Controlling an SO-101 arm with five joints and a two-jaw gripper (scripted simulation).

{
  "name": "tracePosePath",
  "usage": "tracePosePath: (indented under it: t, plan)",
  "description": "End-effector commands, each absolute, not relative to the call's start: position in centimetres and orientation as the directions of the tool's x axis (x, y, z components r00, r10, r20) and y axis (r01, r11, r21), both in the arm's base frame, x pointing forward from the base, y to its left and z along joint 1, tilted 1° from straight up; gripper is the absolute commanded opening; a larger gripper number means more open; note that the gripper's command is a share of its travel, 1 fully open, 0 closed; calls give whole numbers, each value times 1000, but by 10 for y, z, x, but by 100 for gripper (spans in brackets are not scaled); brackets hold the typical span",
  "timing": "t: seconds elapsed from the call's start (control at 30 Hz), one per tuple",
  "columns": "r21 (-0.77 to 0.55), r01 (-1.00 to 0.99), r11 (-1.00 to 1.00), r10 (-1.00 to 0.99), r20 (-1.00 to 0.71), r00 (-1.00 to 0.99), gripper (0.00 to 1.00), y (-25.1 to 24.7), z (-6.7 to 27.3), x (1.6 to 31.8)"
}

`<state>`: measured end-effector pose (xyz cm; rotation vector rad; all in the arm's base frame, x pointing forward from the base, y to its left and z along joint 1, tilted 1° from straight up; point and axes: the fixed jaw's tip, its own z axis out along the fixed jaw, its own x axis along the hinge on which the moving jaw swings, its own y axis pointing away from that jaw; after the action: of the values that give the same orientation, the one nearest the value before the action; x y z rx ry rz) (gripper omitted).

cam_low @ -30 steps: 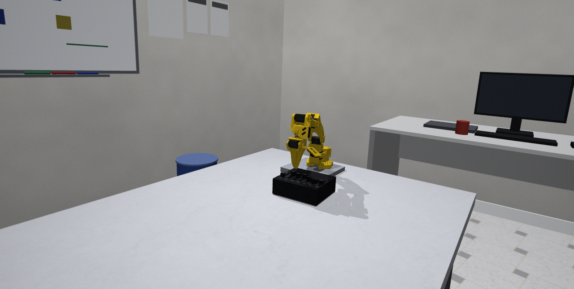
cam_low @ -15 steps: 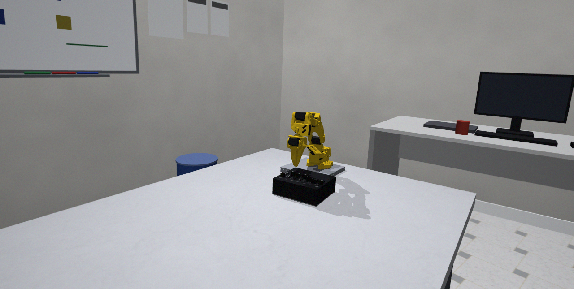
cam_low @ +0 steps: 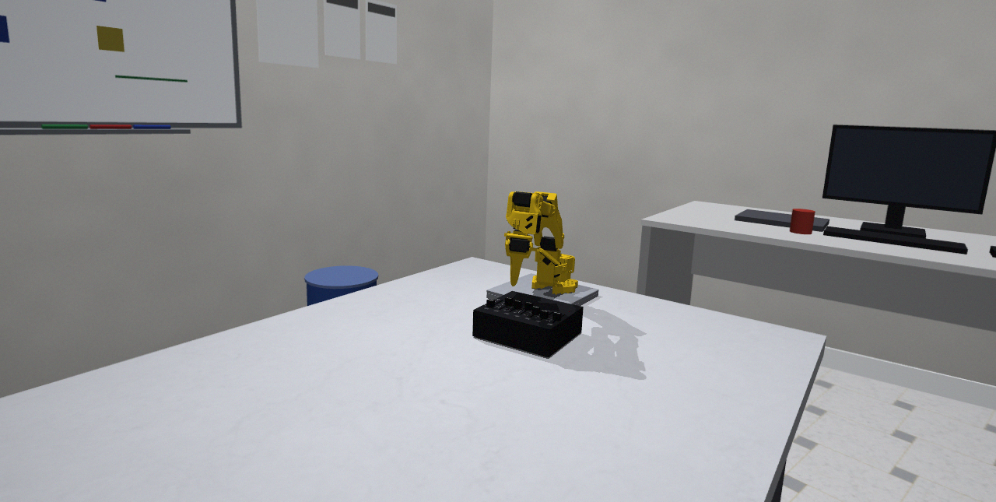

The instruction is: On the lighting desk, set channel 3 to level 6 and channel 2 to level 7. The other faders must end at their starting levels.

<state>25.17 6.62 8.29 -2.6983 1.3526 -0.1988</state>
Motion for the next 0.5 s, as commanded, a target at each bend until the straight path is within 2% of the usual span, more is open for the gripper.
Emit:
tracePosePath:
  t: [0.0,0.2,0.37,0.43,0.47]
  plan:
    - [-133,-595,-793,-608,99,788,0,61,87,244]
    - [-78,-273,-959,-281,120,952,0,57,90,234]
    - [-34,23,-999,19,115,993,0,57,91,225]
    - [-34,23,-999,19,115,993,0,57,91,225]
    - [-12,185,-983,182,107,977,0,57,91,223]
